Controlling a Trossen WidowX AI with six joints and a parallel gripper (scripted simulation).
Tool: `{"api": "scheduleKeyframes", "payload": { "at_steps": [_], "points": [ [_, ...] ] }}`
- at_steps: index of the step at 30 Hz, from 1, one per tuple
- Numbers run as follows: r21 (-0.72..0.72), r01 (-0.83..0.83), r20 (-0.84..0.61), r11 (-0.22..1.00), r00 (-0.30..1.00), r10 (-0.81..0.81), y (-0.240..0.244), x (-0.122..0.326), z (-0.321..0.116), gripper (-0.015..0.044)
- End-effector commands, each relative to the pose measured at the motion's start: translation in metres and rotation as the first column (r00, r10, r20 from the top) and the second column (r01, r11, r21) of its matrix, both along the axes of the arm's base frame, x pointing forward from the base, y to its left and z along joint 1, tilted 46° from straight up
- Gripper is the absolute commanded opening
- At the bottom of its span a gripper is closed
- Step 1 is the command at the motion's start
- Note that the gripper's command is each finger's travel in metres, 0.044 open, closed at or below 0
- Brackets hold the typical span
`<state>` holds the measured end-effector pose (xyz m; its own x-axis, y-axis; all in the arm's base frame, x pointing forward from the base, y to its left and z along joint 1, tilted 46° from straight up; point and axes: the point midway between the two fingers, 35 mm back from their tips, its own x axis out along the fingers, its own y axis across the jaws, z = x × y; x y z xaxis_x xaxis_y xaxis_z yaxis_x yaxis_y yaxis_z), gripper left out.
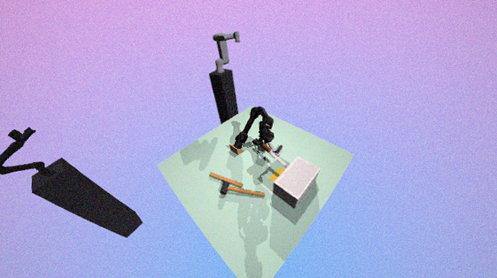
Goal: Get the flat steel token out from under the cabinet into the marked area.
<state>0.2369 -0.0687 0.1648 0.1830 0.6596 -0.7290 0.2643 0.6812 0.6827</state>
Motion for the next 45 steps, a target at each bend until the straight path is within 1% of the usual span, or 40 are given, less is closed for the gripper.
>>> {"api": "scheduleKeyframes", "payload": {
  "at_steps": [1, 23, 45],
  "points": [
    [-0.004, 0.028, -0.008, 1.000, 1.000, -0.028, -0.0010, -0.0008, 0.0029, 0.0000],
    [0.014, 0.153, -0.123, 0.988, 0.981, -0.150, -0.0003, -0.0021, 0.0033, 0.0000],
    [0.018, 0.279, -0.237, 0.960, 0.934, -0.267, 0.0004, -0.0033, 0.0038, 0.0000]
  ]
}}
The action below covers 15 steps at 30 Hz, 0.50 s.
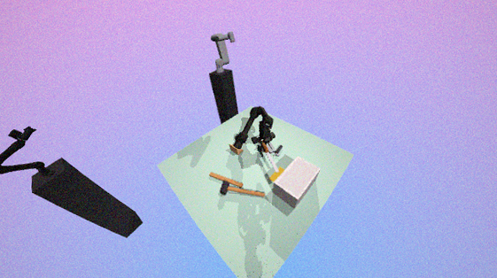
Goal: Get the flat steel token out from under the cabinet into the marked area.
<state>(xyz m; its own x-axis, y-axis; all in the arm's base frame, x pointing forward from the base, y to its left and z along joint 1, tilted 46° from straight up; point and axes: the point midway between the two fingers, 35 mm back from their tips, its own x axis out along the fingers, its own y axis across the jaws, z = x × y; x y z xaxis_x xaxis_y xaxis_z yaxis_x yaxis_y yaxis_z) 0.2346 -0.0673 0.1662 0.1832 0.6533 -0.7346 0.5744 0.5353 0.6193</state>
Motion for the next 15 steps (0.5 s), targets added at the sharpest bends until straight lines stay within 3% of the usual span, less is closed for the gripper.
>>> {"api": "scheduleKeyframes", "payload": {
  "at_steps": [1, 15],
  "points": [
    [-0.005, 0.027, -0.010, 1.000, 1.000, -0.027, -0.0010, -0.0011, 0.0025, 0.0000],
    [0.010, 0.109, -0.081, 0.994, 0.991, -0.107, -0.0005, -0.0019, 0.0028, 0.0000]
  ]
}}
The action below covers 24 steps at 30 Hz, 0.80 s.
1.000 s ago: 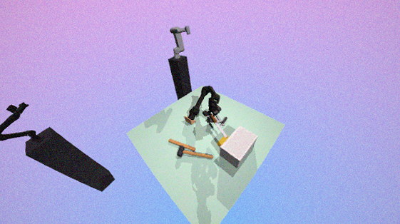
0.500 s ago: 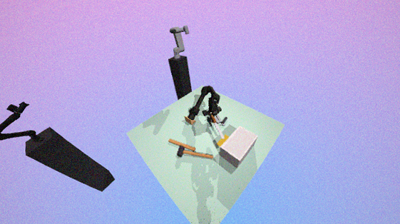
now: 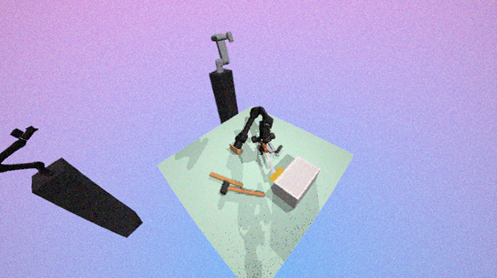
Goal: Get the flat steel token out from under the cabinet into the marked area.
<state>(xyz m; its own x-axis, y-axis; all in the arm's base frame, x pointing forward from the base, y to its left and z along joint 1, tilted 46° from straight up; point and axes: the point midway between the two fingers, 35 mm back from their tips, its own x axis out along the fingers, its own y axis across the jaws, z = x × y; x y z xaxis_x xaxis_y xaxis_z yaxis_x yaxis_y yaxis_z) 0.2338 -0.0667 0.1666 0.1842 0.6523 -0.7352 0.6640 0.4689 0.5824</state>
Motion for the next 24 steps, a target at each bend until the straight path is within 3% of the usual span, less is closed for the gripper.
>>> {"api": "scheduleKeyframes", "payload": {
  "at_steps": [1, 24],
  "points": [
    [-0.005, 0.027, -0.010, 1.000, 1.000, -0.027, -0.0010, -0.0011, 0.0024, 0.0000],
    [0.016, 0.161, -0.127, 0.987, 0.979, -0.158, -0.0001, -0.0024, 0.0031, 0.0000]
  ]
}}
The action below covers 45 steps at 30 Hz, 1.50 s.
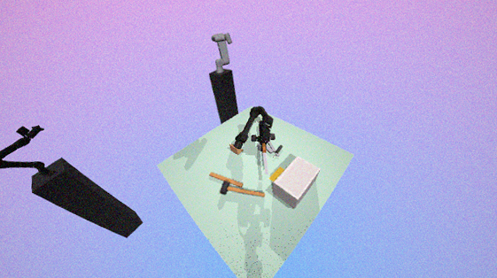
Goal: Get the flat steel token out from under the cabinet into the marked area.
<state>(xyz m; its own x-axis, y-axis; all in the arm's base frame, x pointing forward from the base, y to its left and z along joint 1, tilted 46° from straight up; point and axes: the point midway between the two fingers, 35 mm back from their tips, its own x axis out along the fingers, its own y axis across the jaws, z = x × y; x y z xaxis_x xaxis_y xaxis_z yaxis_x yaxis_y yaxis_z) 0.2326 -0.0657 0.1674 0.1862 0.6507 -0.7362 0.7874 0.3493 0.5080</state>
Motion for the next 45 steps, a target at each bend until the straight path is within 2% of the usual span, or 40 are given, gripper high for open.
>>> {"api": "scheduleKeyframes", "payload": {
  "at_steps": [1, 45],
  "points": [
    [-0.006, 0.026, -0.011, 1.000, 1.000, -0.026, -0.0010, -0.0012, 0.0023, 0.0000],
    [0.024, 0.283, -0.231, 0.959, 0.935, -0.270, 0.0008, -0.0036, 0.0037, 0.0000]
  ]
}}
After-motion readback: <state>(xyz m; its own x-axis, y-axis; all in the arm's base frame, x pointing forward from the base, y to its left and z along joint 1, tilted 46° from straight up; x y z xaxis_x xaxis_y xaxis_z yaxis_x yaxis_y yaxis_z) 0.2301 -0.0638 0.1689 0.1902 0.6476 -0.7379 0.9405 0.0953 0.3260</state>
